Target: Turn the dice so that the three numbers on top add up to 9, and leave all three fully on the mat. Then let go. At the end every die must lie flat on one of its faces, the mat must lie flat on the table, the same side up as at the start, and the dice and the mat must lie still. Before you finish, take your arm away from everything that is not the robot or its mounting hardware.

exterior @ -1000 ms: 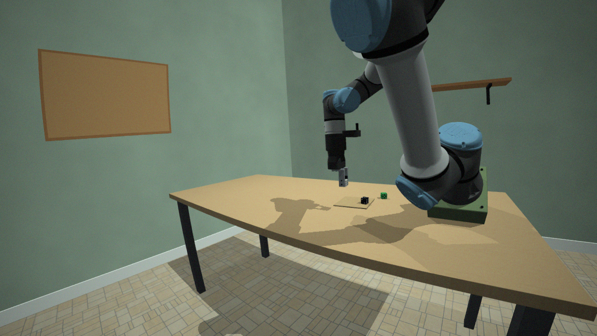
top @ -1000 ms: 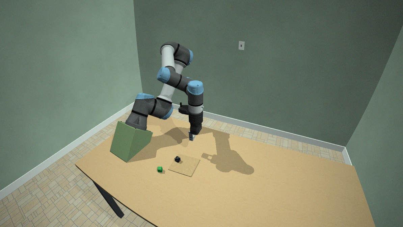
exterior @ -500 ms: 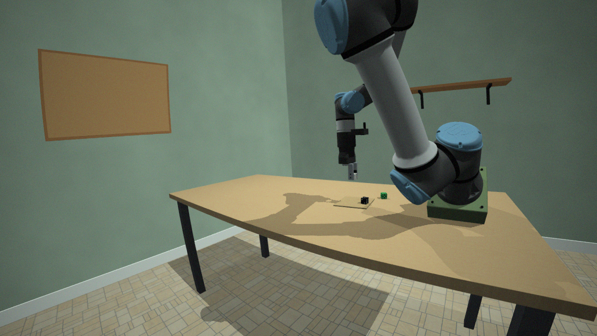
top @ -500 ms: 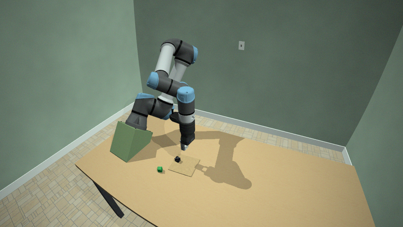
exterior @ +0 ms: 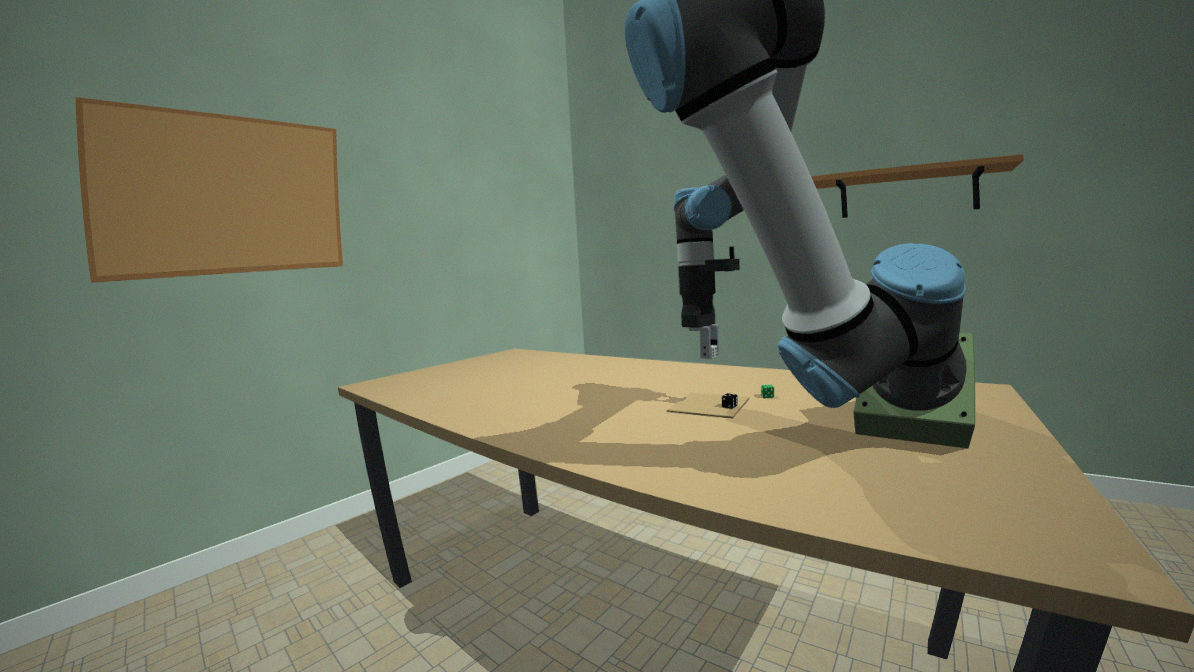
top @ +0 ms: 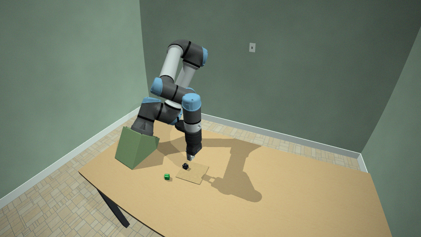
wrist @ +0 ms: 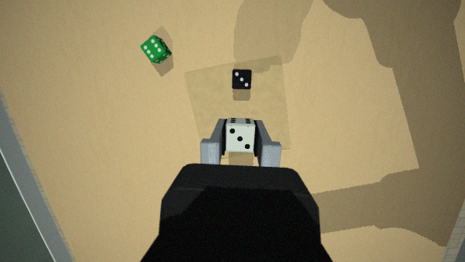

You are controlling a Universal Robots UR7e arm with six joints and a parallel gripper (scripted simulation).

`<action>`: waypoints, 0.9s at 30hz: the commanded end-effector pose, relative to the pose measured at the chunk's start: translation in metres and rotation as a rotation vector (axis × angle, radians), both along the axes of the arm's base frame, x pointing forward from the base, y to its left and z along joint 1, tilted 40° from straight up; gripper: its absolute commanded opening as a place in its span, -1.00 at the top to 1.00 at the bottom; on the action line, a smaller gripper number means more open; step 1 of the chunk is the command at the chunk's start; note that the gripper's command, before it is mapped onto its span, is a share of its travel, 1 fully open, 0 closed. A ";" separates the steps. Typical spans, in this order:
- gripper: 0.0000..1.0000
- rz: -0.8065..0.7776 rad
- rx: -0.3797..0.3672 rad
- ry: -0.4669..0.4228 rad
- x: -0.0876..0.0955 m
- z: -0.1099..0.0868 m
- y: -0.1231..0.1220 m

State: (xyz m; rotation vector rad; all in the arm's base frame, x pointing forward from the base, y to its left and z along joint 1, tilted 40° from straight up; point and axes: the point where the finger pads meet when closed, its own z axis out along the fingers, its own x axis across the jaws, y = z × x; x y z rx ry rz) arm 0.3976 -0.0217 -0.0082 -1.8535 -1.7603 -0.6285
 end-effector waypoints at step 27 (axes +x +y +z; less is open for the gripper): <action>0.02 -0.001 -0.001 -0.001 0.001 -0.066 0.055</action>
